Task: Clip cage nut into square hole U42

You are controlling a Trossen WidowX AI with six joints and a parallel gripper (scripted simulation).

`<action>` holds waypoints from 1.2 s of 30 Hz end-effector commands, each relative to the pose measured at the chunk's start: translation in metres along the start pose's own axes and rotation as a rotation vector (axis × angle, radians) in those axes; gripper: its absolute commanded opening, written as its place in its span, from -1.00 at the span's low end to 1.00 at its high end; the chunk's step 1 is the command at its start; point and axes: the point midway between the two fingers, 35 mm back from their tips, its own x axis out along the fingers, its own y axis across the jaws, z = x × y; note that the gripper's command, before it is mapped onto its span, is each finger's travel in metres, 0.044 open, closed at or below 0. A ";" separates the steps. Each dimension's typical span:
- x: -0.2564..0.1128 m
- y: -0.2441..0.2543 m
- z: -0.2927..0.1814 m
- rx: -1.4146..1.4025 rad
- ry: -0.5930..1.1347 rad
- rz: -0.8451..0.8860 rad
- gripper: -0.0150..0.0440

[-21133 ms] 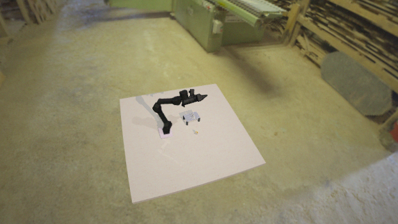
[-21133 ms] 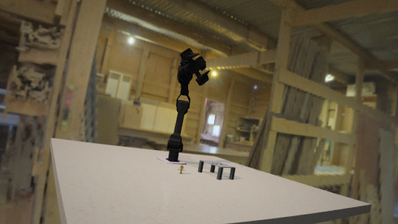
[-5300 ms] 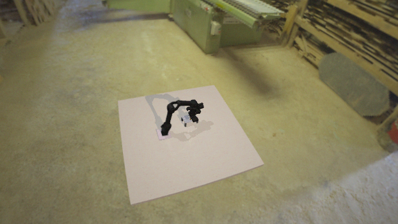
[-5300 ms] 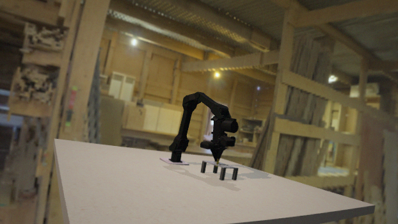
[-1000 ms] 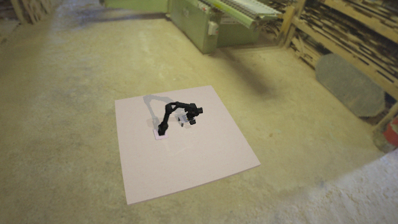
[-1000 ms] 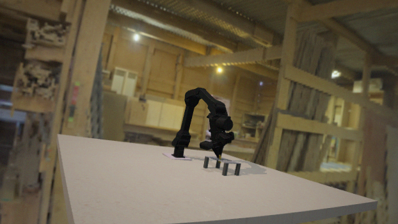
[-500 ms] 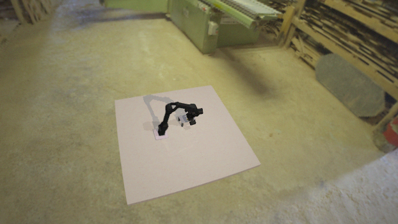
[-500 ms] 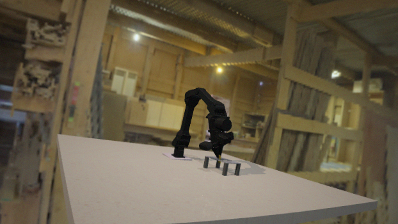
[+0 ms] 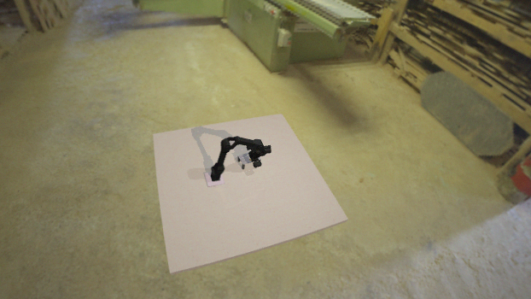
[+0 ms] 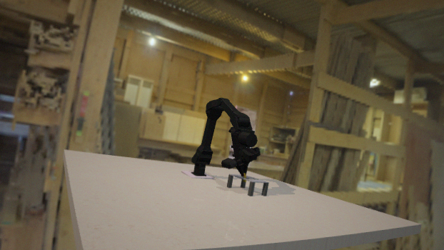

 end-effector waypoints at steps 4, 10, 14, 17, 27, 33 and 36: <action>0.000 0.000 -0.001 -0.003 0.003 0.017 -0.40; 0.000 -0.001 -0.001 -0.003 0.003 0.028 -0.40; 0.000 -0.001 -0.001 -0.003 0.003 0.028 -0.40; 0.000 -0.001 -0.001 -0.003 0.003 0.028 -0.40; 0.000 -0.001 -0.001 -0.003 0.003 0.028 -0.40; 0.000 -0.001 -0.001 -0.003 0.003 0.038 -0.40; 0.000 -0.002 -0.001 -0.003 0.003 0.043 -0.40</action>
